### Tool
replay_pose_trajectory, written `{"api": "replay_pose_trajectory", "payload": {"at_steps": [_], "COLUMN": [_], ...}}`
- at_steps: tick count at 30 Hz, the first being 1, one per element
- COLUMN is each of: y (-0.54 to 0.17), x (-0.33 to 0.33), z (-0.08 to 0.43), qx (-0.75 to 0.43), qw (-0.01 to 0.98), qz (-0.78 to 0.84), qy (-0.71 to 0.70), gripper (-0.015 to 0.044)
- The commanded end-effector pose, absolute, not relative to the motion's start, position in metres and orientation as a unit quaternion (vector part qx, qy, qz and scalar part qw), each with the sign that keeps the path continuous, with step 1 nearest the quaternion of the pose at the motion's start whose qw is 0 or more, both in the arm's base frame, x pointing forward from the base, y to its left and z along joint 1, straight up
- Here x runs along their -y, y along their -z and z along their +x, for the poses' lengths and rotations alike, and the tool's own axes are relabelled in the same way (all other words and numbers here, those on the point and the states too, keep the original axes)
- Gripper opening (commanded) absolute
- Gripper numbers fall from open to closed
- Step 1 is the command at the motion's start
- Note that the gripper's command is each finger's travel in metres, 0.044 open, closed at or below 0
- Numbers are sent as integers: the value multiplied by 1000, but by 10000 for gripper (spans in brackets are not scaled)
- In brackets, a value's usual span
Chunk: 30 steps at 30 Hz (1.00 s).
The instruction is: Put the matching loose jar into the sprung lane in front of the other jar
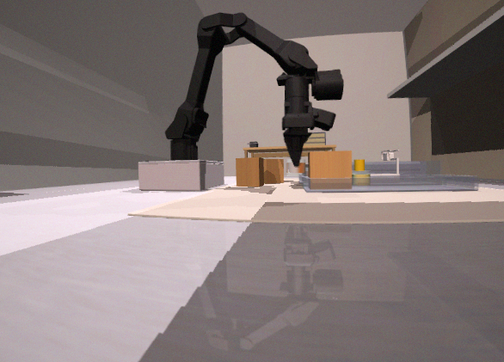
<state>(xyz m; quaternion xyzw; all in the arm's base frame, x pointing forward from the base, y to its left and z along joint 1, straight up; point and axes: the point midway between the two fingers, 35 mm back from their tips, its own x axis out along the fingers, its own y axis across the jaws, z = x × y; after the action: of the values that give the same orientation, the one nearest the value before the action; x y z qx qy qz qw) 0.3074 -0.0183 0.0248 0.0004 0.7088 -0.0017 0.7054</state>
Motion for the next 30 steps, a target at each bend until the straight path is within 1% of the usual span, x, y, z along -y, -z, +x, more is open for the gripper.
{"api": "replay_pose_trajectory", "payload": {"at_steps": [1, 30], "y": [-29, -31], "x": [18, 18], "z": [319, 330], "qx": [-696, -696], "qw": [718, 718], "qz": [2, 2], "qy": [2, 2], "gripper": [0, 0]}}
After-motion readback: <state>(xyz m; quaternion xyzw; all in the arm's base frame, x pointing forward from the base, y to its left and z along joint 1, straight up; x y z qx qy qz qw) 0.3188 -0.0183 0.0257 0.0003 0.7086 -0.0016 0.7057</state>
